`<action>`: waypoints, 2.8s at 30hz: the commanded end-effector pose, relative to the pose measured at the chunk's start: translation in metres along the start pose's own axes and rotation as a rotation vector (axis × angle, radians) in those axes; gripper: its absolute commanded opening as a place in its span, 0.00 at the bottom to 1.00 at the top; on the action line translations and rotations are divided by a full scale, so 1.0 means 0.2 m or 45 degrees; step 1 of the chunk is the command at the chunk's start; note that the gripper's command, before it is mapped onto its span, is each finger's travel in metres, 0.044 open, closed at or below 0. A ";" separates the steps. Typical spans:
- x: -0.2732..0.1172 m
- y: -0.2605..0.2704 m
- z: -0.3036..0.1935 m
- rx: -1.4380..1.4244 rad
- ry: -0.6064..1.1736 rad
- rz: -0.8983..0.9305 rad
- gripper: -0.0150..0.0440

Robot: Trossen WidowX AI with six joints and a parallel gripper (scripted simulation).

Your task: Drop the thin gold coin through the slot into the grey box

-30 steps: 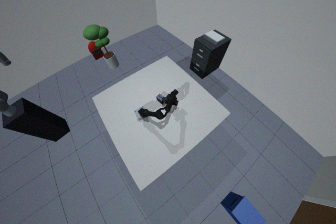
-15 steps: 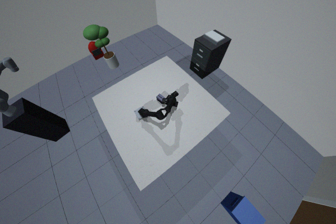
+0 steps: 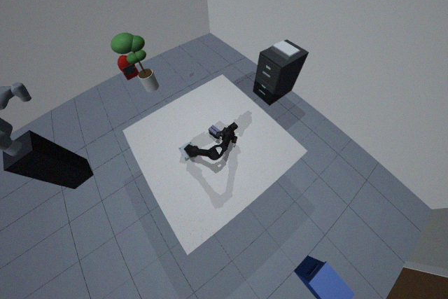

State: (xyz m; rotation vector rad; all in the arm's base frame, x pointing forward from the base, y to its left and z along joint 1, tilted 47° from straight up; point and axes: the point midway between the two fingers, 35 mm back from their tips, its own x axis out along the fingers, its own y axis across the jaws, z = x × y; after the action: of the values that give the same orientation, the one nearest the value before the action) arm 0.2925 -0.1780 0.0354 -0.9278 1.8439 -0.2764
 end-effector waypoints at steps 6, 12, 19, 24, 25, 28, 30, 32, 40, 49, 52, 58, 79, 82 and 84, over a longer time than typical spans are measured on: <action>0.00 0.00 0.00 -0.006 0.006 -0.003 0.25; -0.06 0.00 0.01 -0.007 0.002 0.000 0.25; -0.15 0.00 0.02 -0.007 0.000 0.003 0.25; -0.21 0.00 0.02 -0.007 -0.001 0.004 0.25; -0.22 0.00 0.02 -0.007 -0.001 0.004 0.25; -0.26 0.00 0.02 -0.007 -0.002 0.005 0.25; -0.28 0.00 0.02 -0.007 -0.002 0.005 0.25; -0.31 0.00 0.02 -0.007 -0.001 0.005 0.25; -0.41 0.00 0.01 -0.007 0.001 0.004 0.25; -0.47 0.00 0.00 -0.071 0.003 0.003 0.25; -0.47 0.01 0.00 -0.201 0.003 0.003 0.25; -0.47 0.01 0.00 -0.461 0.002 0.003 0.25; -0.48 0.02 0.00 -1.371 0.001 0.004 0.25; -0.48 0.02 0.00 -1.434 0.001 0.004 0.25; -0.48 0.02 0.00 -1.434 0.001 0.004 0.25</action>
State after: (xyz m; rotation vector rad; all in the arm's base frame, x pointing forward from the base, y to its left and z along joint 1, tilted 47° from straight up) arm 0.3093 -0.1092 0.0988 -1.6208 1.9615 0.8107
